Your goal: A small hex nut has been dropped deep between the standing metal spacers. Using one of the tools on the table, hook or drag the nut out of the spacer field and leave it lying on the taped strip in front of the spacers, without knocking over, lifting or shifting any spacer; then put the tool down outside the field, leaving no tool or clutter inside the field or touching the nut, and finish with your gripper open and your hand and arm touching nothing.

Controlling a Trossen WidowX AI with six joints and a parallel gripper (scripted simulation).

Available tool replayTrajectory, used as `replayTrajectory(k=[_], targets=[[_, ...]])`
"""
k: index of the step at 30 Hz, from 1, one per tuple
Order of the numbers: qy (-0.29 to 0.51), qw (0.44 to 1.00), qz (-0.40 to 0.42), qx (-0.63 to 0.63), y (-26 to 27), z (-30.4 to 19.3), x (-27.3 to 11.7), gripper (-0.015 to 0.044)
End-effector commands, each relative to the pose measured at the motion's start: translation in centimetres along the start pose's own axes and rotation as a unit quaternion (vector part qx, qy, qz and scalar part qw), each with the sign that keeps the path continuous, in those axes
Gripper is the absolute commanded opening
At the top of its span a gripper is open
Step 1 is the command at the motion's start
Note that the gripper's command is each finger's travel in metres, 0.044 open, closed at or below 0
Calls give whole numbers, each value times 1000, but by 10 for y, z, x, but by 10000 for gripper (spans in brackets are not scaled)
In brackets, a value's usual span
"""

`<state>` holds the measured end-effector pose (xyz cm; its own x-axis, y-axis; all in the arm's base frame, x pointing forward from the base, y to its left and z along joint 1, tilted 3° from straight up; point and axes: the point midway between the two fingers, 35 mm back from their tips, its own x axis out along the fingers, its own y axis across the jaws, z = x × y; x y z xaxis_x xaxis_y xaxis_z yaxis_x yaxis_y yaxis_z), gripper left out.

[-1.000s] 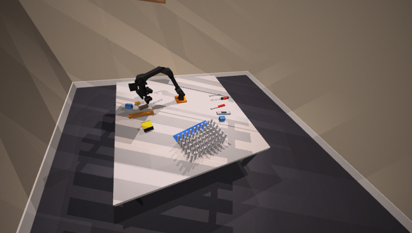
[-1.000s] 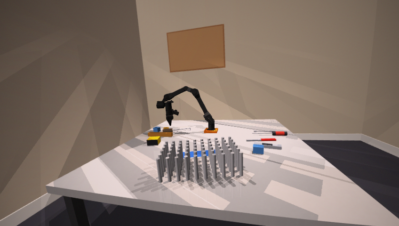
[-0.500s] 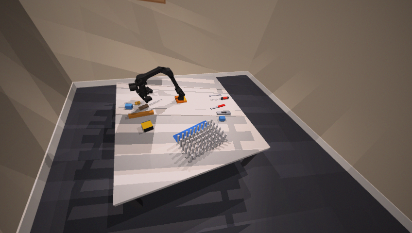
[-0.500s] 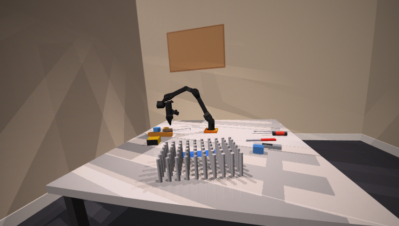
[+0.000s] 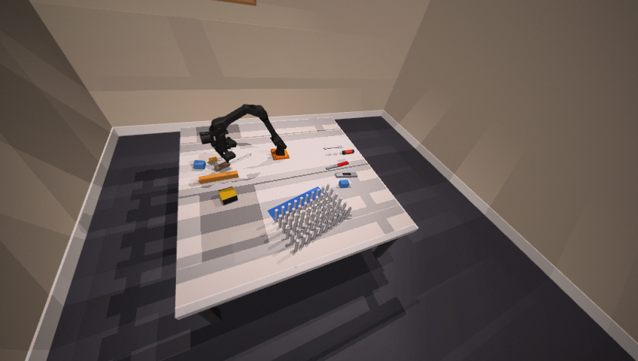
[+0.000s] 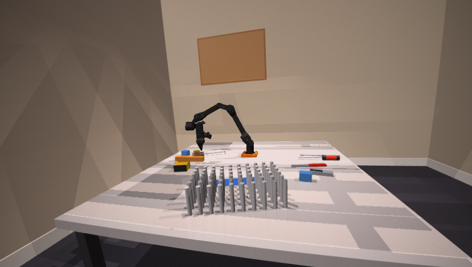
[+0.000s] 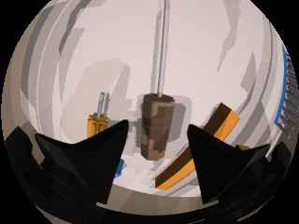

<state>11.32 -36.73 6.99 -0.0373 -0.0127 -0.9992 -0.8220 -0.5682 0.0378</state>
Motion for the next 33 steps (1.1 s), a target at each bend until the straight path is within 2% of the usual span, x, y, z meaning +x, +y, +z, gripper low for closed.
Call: replayTrajectory(k=[1, 29, 33], targets=[[-2, 1000, 1, 2, 0, 0, 7, 280], [-2, 1000, 1, 2, 0, 3, 50, 280], [-2, 1000, 1, 2, 0, 3, 50, 175]])
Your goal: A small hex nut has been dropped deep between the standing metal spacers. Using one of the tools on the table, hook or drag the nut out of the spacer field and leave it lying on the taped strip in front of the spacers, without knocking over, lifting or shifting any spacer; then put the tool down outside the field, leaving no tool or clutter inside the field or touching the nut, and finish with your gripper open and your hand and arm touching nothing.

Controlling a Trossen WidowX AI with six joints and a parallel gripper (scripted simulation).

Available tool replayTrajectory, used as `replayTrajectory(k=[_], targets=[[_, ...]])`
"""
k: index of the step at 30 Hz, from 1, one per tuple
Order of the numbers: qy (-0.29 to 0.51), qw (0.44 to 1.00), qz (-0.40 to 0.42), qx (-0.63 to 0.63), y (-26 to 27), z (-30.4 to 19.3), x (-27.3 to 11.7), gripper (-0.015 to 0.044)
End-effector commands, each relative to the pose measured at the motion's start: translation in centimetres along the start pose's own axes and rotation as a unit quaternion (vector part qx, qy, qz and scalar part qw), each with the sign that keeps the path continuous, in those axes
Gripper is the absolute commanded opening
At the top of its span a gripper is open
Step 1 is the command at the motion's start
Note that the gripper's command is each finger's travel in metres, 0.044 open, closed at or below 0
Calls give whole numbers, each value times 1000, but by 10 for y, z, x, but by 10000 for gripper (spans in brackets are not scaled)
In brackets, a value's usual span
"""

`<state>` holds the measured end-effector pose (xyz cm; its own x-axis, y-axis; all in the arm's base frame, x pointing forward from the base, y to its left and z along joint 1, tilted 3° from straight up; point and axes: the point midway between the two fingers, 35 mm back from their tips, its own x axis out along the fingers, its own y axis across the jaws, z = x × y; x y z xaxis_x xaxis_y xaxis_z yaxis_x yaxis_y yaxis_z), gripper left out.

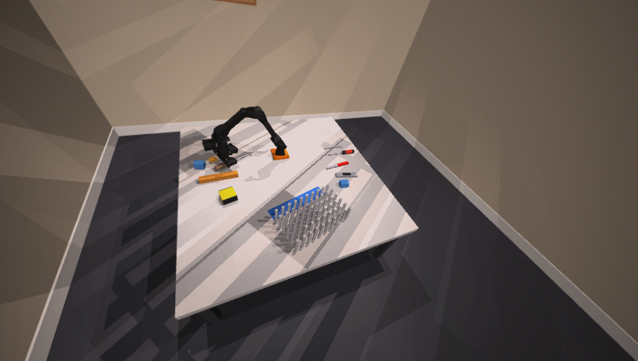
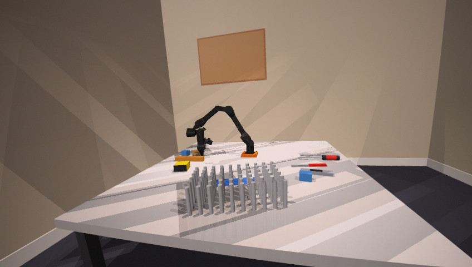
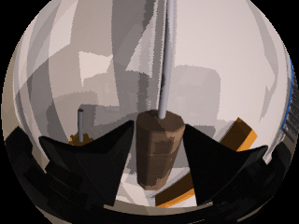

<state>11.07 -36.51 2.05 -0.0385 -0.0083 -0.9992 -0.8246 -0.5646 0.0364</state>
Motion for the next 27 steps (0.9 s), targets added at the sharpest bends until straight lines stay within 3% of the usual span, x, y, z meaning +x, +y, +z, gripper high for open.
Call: replayTrajectory(k=[1, 7, 12, 21, 27], targets=[[0, 1000, 2, 0, 1, 0, 1, 168], [0, 1000, 2, 0, 1, 0, 1, 128], [15, 1000, 6, -8, 1, -6, -15, 0], [1, 1000, 1, -1, 0, -1, -56, 0], [0, 1000, 0, -11, 0, 0, -59, 0]])
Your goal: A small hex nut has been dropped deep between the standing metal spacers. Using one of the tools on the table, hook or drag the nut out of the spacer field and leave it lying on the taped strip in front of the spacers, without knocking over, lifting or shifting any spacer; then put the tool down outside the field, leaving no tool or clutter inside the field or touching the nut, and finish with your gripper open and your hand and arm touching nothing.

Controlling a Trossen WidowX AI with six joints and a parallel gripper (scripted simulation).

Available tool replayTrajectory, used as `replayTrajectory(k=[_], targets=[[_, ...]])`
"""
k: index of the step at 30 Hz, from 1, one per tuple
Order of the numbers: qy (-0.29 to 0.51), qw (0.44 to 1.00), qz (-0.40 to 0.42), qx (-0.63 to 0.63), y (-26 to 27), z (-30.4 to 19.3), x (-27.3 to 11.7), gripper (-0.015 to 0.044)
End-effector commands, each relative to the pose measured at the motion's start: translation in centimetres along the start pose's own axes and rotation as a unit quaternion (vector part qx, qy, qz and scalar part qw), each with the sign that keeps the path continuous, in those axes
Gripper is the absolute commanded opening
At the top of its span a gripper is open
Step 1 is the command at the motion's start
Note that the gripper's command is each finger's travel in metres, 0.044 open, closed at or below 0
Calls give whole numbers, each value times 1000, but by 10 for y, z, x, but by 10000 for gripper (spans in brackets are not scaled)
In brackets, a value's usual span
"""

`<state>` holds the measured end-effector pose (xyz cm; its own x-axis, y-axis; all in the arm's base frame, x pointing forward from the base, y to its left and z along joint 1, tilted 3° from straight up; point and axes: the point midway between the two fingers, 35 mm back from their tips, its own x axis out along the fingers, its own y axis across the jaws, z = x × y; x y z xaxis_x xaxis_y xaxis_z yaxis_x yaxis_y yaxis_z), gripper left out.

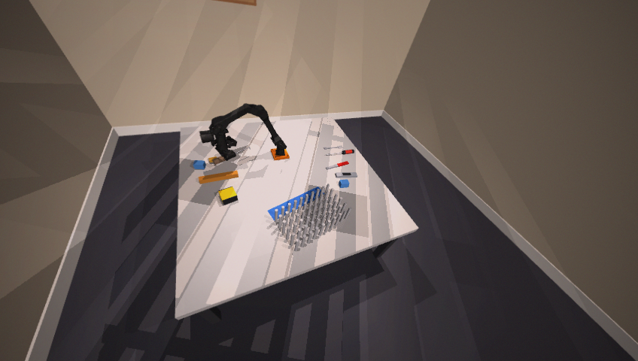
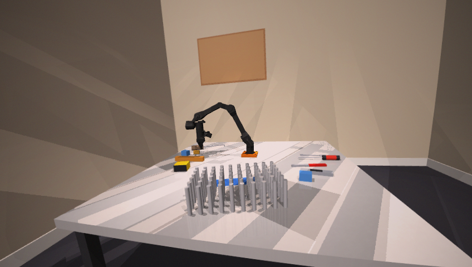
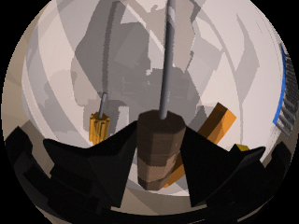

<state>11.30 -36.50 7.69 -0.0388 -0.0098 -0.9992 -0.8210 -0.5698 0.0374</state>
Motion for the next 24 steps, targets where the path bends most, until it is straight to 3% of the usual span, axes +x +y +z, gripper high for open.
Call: replayTrajectory(k=[1, 12, 24], targets=[[-1, 1000, 0, -21, 1, 1, -3, 0], [-1, 980, 0, -201, 6, 9, -1, 0], [-3, 921, 0, -390, 11, 18, 2, 0]])
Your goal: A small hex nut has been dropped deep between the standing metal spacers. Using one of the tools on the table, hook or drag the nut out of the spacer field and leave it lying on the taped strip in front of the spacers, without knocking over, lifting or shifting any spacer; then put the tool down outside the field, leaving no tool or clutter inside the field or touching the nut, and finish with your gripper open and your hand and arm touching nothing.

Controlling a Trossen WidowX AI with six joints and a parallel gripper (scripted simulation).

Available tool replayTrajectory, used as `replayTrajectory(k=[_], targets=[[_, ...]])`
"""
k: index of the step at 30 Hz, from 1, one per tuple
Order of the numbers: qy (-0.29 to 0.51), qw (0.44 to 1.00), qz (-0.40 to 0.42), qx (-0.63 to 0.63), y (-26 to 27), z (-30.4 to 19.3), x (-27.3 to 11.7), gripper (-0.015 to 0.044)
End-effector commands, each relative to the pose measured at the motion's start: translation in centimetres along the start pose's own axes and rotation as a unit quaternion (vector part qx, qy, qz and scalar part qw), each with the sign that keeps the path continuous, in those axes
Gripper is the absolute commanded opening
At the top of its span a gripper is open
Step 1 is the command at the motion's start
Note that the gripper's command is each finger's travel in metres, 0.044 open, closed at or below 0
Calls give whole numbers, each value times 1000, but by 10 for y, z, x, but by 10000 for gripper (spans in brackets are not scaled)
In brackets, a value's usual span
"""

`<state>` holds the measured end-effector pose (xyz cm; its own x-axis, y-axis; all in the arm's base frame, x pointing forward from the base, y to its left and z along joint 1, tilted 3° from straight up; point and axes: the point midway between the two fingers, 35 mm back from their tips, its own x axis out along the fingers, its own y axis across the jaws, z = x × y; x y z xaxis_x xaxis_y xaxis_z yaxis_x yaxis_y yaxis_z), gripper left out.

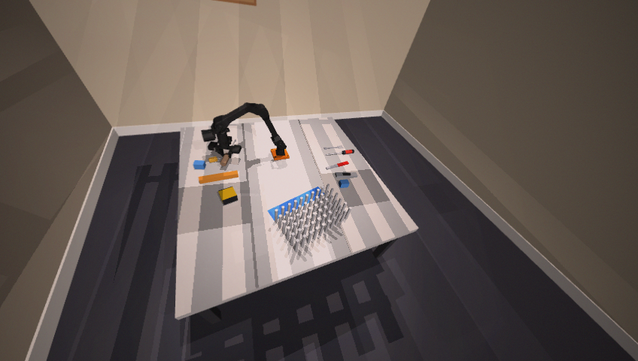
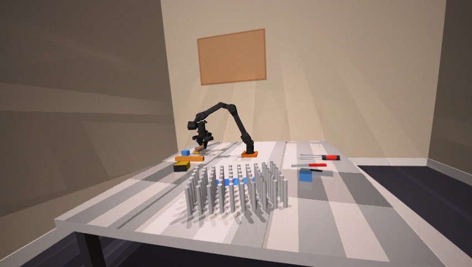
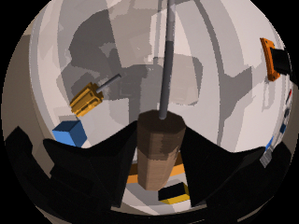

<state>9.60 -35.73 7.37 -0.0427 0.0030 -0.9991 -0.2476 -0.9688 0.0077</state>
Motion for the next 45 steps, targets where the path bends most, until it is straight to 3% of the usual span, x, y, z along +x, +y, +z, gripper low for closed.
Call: replayTrajectory(k=[1, 9, 45], targets=[[0, 998, 5, -60, 0, 3, -2, 0], [-1, 986, 5, -166, -1, 9, -1, 0], [1, 987, 4, -163, 0, 8, 49, 0]])
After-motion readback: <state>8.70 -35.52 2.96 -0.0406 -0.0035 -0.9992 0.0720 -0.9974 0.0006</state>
